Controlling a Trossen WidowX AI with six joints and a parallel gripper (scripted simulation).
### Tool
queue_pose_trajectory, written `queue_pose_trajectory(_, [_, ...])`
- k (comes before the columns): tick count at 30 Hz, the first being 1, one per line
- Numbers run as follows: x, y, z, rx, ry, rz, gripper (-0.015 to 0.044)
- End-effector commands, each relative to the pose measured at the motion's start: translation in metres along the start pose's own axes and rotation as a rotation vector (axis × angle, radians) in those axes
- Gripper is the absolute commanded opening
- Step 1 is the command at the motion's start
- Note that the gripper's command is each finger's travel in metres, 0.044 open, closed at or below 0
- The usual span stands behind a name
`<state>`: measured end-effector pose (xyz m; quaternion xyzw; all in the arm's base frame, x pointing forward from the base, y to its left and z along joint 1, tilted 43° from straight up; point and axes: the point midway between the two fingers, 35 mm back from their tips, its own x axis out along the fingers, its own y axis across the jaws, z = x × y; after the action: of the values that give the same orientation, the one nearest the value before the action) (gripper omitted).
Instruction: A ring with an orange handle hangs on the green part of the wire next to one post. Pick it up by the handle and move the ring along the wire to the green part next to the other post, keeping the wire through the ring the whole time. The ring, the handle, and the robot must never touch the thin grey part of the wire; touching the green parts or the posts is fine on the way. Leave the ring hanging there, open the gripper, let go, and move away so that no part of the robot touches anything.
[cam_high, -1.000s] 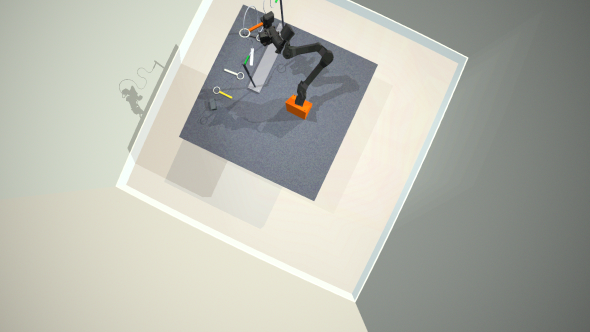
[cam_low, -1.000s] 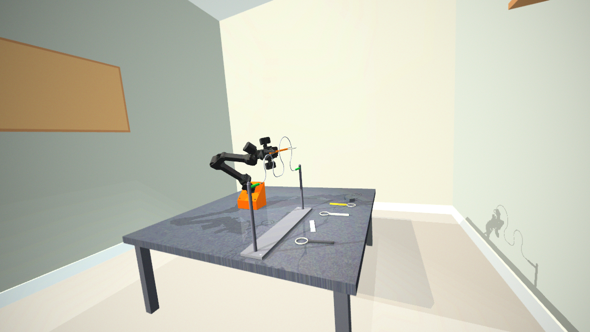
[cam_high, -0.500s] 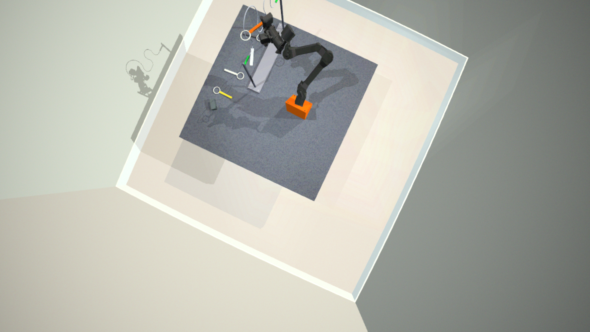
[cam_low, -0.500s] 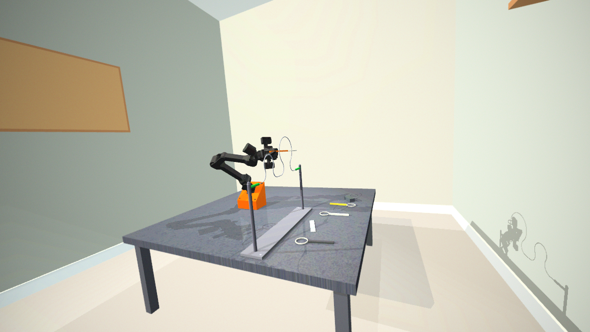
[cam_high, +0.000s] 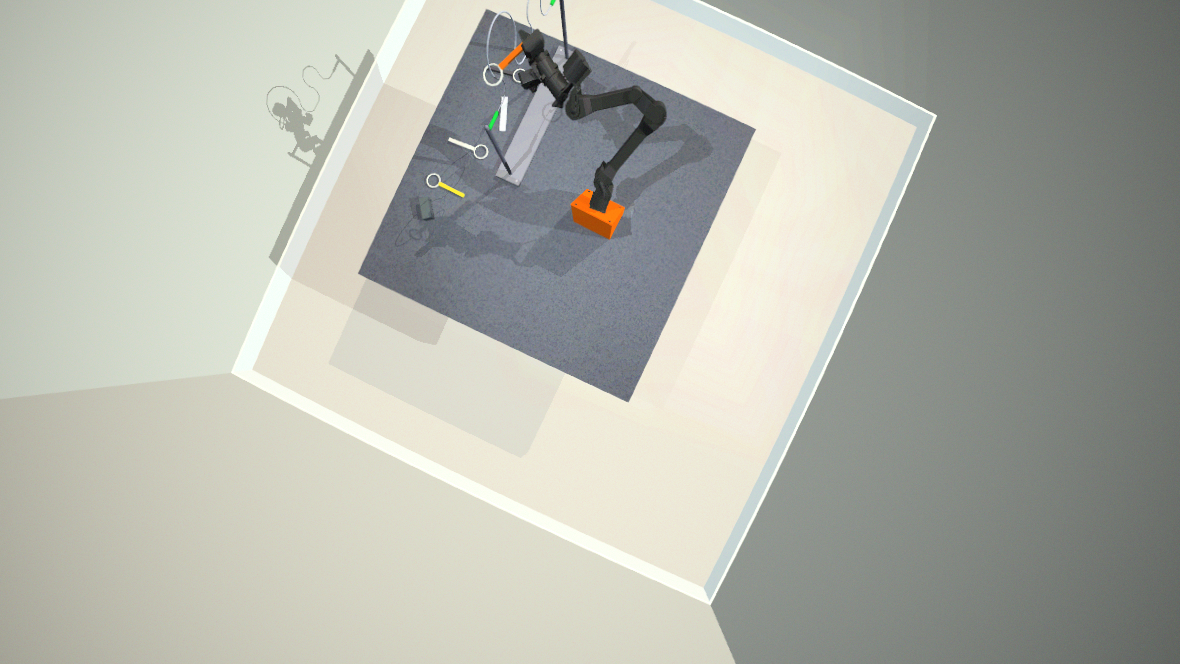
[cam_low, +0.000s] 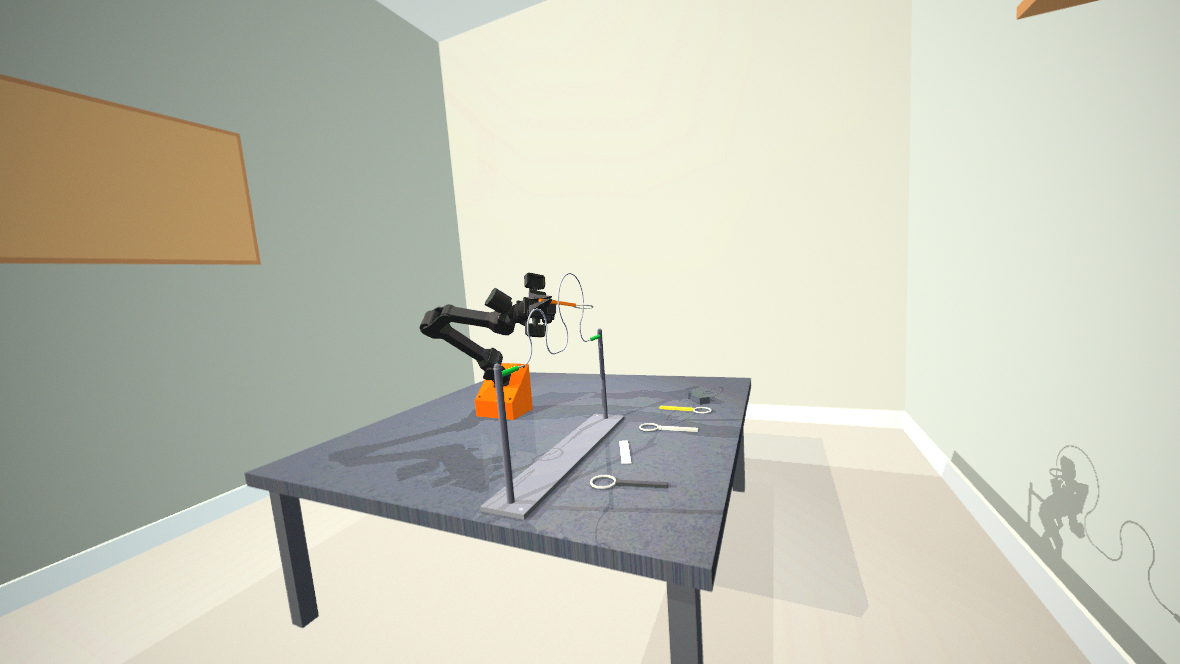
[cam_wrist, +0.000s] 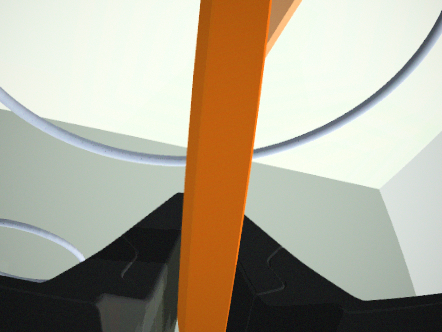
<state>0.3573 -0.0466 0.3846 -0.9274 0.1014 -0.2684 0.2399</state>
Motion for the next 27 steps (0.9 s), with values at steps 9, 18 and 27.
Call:
queue_pose_trajectory(9, [0.0001, -0.0066, 0.0009, -0.143, -0.018, -0.081, -0.015])
queue_pose_trajectory(18, [0.0002, -0.0103, 0.0014, -0.237, -0.028, -0.132, -0.015])
queue_pose_trajectory(27, [0.0003, -0.0119, 0.0016, -0.305, -0.035, -0.169, -0.015])
